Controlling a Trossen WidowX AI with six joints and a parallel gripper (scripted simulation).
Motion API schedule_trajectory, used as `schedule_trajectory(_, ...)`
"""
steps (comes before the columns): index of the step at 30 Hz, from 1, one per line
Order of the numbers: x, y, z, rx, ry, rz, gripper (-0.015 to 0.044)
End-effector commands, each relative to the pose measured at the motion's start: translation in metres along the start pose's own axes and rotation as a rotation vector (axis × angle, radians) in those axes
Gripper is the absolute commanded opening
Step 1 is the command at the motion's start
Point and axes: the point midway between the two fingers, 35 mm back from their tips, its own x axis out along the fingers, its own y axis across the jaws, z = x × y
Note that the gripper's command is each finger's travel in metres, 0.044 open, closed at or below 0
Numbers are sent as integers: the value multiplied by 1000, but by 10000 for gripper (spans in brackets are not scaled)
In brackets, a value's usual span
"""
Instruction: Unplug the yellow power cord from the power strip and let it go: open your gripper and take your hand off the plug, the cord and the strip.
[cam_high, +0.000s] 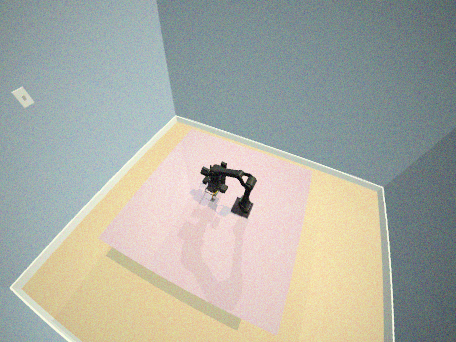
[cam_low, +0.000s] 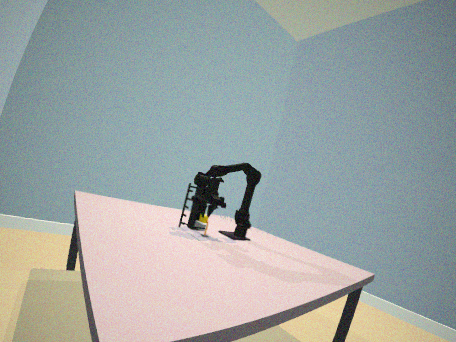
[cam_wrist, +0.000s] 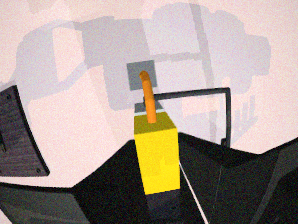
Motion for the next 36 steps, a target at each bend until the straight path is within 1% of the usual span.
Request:
schedule_trajectory(1, 0, -1, 7, 1, -3, 0, 0)
schedule_trajectory(29, -1, 0, 52, -3, -7, 0, 0)
schedule_trajectory(36, 0, 1, 40, -4, -5, 0, 184)
